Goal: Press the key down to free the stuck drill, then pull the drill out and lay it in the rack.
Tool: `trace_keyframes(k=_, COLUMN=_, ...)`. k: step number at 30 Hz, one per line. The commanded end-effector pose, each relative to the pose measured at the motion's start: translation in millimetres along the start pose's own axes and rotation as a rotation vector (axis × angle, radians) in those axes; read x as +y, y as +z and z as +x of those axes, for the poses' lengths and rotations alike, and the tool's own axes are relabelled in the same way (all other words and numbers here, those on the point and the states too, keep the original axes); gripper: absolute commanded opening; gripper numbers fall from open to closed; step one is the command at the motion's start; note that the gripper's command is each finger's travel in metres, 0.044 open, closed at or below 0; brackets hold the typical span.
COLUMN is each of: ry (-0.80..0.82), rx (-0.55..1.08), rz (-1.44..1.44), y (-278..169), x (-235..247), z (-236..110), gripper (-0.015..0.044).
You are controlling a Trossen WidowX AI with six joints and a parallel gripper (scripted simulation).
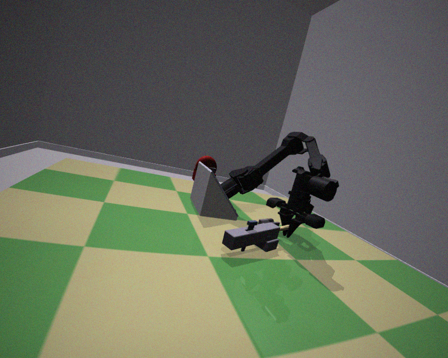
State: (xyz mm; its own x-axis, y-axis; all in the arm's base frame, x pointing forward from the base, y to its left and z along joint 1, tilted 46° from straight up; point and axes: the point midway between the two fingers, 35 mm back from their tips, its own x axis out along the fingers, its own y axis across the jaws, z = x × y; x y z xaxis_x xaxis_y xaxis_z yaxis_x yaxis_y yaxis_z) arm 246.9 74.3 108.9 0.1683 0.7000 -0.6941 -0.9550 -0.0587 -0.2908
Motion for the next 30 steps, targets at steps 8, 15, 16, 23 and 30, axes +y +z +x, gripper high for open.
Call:
trace_keyframes(k=8, ry=-0.001, rx=0.004, rz=0.003, y=16, x=0, z=-2, gripper=0.0)
trace_keyframes(k=15, ry=-0.002, rx=0.004, rz=0.003, y=27, x=0, z=-3, gripper=0.0)
trace_keyframes(k=16, ry=-0.002, rx=0.004, rz=0.003, y=28, x=0, z=-3, gripper=0.0)
trace_keyframes(k=23, ry=-0.002, rx=0.003, rz=0.003, y=39, x=-1, z=-4, gripper=0.0)
trace_keyframes(k=30, ry=-0.002, rx=0.004, rz=0.003, y=38, x=0, z=-8, gripper=0.0)
